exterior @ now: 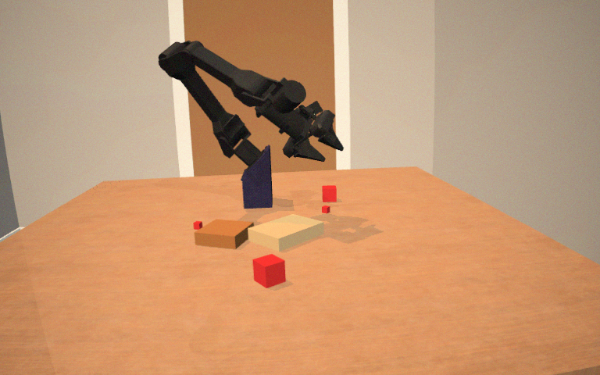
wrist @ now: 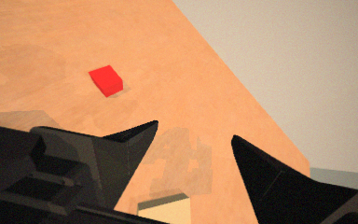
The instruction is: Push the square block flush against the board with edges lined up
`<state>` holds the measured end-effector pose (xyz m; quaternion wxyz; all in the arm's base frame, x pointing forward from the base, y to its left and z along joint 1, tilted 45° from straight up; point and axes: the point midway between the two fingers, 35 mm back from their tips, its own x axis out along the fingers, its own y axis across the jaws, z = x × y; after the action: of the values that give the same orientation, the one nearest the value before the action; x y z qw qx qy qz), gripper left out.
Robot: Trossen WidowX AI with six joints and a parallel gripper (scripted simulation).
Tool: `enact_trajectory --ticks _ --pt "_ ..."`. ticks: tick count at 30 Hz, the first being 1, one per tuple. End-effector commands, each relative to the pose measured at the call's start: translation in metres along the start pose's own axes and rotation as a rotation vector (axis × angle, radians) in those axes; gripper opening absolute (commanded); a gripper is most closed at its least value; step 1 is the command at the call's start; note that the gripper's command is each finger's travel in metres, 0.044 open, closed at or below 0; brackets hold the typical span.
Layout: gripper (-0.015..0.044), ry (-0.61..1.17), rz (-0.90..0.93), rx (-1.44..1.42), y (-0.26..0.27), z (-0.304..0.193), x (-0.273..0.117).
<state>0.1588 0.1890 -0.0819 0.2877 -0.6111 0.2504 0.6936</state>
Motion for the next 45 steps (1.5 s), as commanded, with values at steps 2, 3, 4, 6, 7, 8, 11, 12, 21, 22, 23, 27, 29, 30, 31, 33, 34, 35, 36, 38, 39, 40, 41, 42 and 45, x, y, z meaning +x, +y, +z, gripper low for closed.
enact_trajectory --ticks 2,3,4,6,7,8,11,12,21,22,23,27,29,30,31,33,34,35,36,38,39,40,41,42,45 --pt "0.0347 0.000 0.000 0.000 0.000 0.000 0.000" --pt "0.0321 0.002 0.000 0.005 0.000 0.000 0.000" --pt "0.0295 0.007 0.001 0.022 0.000 -0.002 0.000" --pt "0.0242 0.027 0.004 0.083 0.001 -0.007 -0.002" --pt "0.0216 0.038 0.005 0.116 0.001 -0.010 -0.002" --pt "0.0190 0.049 0.007 0.149 0.001 -0.013 -0.003" --pt "0.0111 0.082 0.008 0.248 0.003 -0.021 -0.005" --pt "0.0085 0.094 0.008 0.281 0.003 -0.024 -0.006" --pt "0.0000 0.195 -0.002 0.575 0.009 -0.049 -0.014" --pt "0.0000 0.207 -0.005 0.608 0.009 -0.051 -0.015" --pt "0.0000 0.218 -0.007 0.640 0.010 -0.054 -0.016" --pt "0.0000 0.264 -0.021 0.769 0.013 -0.065 -0.020" --pt "0.0000 0.287 -0.029 0.833 0.015 -0.070 -0.023" --pt "0.0000 0.299 -0.034 0.865 0.016 -0.072 -0.024" --pt "0.0000 0.311 -0.038 0.897 0.017 -0.075 -0.025" --pt "0.0000 0.334 -0.049 0.961 0.018 -0.080 -0.027" --pt "0.0000 0.346 -0.055 0.993 0.019 -0.083 -0.029" --pt "0.0000 0.358 -0.061 1.025 0.020 -0.085 -0.030" --pt "0.0000 0.369 -0.067 1.057 0.021 -0.088 -0.031" --pt "0.0000 0.393 -0.081 1.120 0.024 -0.093 -0.034" --pt "0.0000 0.405 -0.088 1.152 0.025 -0.096 -0.035" --pt "0.0000 0.417 -0.096 1.184 0.026 -0.098 -0.036" --pt "0.0000 0.428 -0.103 1.215 0.027 -0.101 -0.038" --pt "0.0000 0.440 -0.112 1.246 0.028 -0.103 -0.039" --pt "0.0000 0.475 -0.138 1.340 0.031 -0.111 -0.043"
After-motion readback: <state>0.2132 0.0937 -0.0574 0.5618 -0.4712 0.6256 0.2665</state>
